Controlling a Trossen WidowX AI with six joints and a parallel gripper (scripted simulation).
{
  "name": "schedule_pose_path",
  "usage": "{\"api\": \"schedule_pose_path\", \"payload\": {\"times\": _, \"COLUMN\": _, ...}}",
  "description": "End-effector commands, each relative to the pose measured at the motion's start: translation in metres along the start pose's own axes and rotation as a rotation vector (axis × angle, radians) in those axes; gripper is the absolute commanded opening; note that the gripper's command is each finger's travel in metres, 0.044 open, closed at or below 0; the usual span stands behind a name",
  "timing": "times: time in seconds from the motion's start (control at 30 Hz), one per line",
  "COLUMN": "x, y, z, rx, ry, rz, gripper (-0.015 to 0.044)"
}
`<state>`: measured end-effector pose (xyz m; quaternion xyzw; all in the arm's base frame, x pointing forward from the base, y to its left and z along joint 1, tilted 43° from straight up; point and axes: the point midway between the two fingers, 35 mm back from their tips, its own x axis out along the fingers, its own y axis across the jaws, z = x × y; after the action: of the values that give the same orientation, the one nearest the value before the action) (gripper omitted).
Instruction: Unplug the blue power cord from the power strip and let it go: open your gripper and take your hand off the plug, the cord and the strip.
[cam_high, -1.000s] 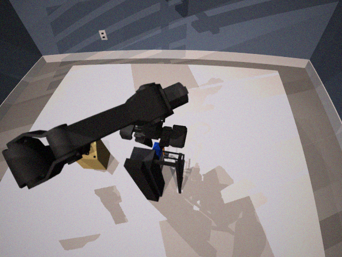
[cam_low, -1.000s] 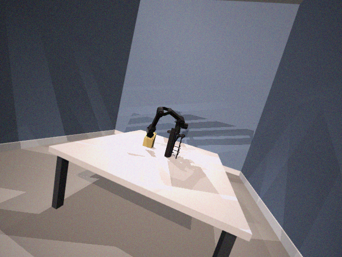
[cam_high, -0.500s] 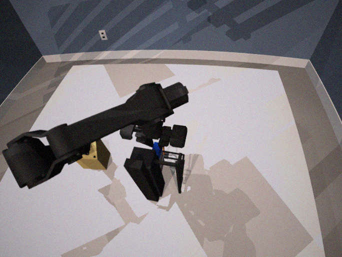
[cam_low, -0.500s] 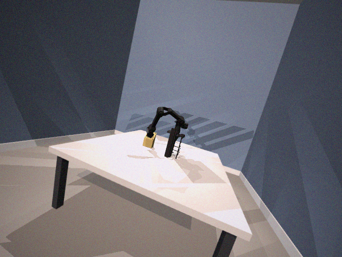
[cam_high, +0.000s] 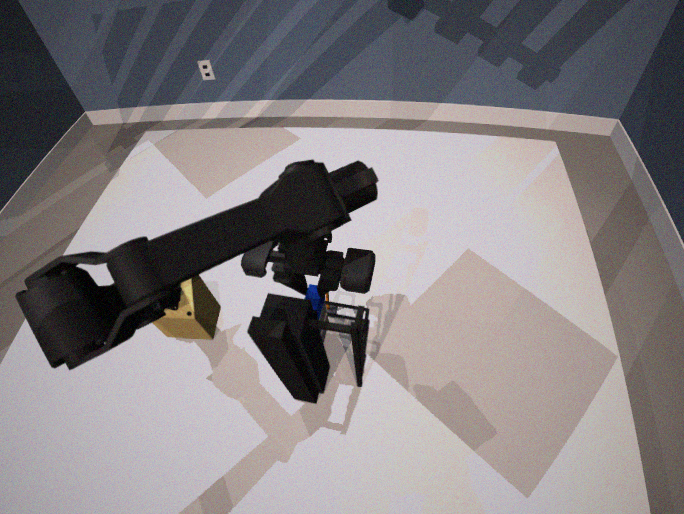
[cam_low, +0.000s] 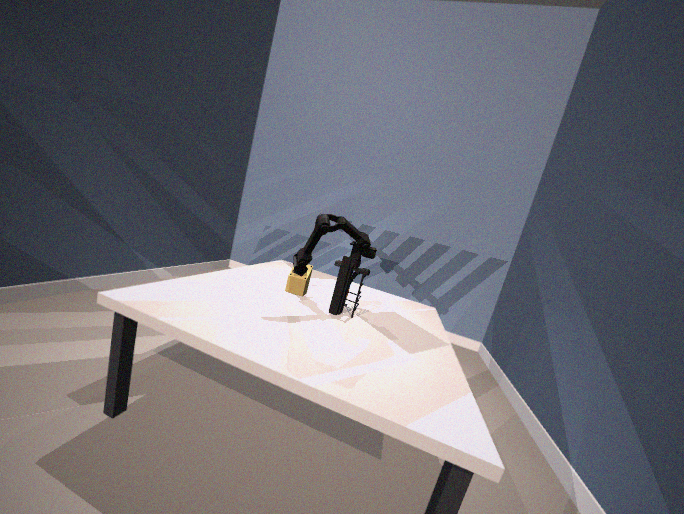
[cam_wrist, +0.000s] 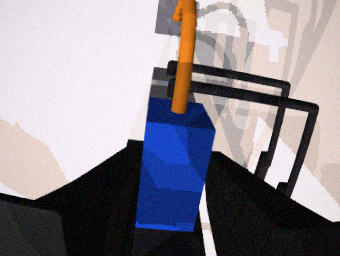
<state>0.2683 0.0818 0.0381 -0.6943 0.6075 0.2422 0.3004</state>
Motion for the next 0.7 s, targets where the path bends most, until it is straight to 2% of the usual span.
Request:
{"api": "schedule_pose_path", "payload": {"times": 0.0, "x": -0.006, "y": -0.002, "z": 0.025, "rx": 0.003, "ry": -0.055, "rz": -0.005, "gripper": 0.0000}}
{"api": "schedule_pose_path", "payload": {"times": 0.67, "x": -0.013, "y": 0.000, "z": 0.057, "rx": 0.001, "ry": -0.055, "rz": -0.005, "gripper": 0.0000}}
